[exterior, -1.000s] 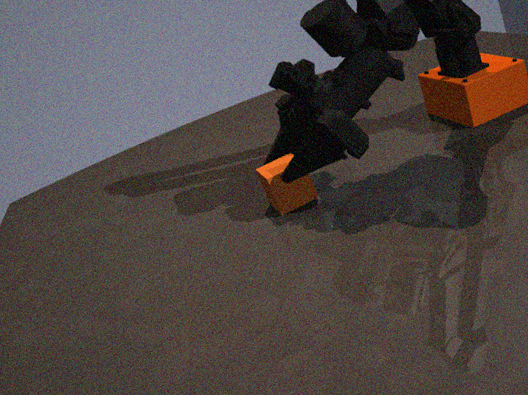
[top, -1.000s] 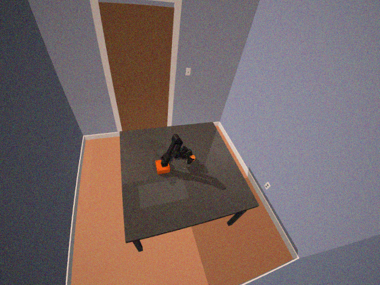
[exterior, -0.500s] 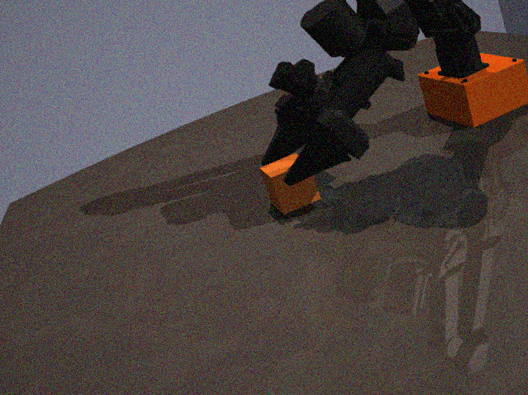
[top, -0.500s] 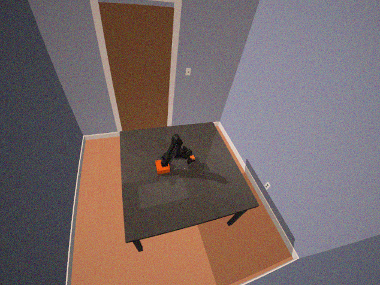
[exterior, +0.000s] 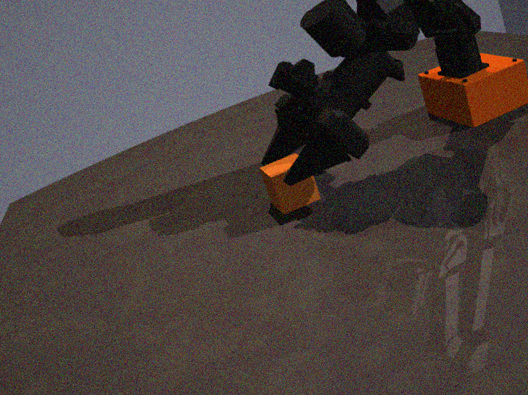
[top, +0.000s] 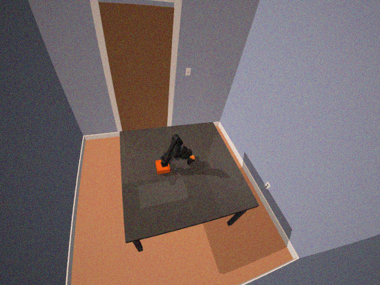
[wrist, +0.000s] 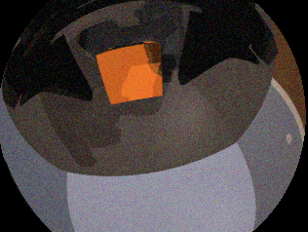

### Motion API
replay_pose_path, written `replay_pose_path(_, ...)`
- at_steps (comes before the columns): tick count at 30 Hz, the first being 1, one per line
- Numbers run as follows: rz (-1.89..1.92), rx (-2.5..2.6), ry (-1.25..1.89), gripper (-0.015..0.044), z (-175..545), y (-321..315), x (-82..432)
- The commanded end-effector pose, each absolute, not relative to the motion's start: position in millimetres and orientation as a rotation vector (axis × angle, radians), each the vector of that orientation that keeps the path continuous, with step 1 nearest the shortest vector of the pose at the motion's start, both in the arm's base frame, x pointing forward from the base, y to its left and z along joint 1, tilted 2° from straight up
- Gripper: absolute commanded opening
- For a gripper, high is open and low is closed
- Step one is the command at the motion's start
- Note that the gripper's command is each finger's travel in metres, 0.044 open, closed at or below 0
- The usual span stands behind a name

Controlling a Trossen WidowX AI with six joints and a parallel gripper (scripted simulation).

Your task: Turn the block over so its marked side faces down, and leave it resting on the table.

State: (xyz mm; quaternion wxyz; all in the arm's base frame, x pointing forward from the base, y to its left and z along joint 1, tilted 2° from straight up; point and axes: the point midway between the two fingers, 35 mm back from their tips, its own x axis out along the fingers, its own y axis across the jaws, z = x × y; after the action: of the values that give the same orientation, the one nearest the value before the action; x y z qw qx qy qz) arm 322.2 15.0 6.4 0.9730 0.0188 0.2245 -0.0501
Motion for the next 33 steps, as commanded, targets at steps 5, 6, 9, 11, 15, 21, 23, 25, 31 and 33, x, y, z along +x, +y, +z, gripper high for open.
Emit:
replay_pose_path(5,-0.102,0.033,0.451,0.0440,7,15,322)
replay_pose_path(6,-0.102,0.033,0.456,0.0440,7,15,323)
replay_pose_path(9,-0.098,0.034,0.533,0.0440,5,17,332)
replay_pose_path(11,-0.095,0.035,0.599,0.0440,8,18,337)
replay_pose_path(15,-0.092,0.041,0.733,0.0440,23,19,338)
replay_pose_path(21,-0.088,0.064,0.880,0.0440,68,18,323)
replay_pose_path(23,-0.089,0.066,0.921,0.0440,74,18,314)
replay_pose_path(25,-0.092,0.064,0.976,0.0440,76,16,303)
replay_pose_path(31,-0.093,0.063,0.988,0.0440,76,16,300)
replay_pose_path(33,-0.093,0.063,0.988,0.0440,76,16,300)
